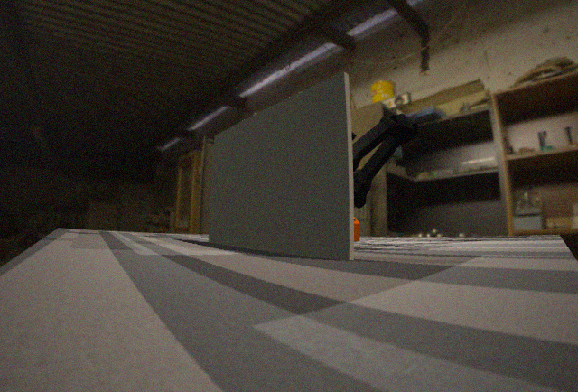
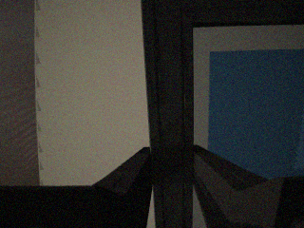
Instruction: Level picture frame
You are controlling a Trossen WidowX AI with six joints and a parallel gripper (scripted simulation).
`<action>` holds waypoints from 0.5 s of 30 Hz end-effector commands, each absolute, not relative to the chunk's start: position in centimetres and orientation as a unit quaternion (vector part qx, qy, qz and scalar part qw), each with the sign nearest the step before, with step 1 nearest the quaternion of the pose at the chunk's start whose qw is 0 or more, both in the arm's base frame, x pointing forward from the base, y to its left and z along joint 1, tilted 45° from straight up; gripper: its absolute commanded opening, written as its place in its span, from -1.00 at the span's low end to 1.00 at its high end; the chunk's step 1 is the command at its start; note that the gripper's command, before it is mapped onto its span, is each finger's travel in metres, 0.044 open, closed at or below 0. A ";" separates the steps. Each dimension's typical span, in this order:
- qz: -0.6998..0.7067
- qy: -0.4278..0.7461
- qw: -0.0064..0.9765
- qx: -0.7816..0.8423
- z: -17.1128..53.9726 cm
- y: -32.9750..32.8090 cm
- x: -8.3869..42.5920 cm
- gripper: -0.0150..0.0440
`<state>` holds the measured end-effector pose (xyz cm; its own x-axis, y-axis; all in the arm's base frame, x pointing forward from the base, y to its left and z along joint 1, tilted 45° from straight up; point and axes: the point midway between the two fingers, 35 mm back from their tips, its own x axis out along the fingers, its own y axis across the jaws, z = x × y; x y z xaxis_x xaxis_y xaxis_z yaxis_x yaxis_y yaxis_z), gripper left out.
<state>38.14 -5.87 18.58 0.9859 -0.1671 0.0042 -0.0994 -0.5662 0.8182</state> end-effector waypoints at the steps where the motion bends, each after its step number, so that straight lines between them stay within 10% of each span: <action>1: -0.037 -0.082 0.459 0.884 18.7 -6.2 38.1 -0.49; 15: -0.037 -0.082 0.459 0.884 18.7 -6.3 38.1 -0.49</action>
<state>38.13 -5.90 18.54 0.9859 -0.1670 0.0044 -0.0996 -0.5662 0.8182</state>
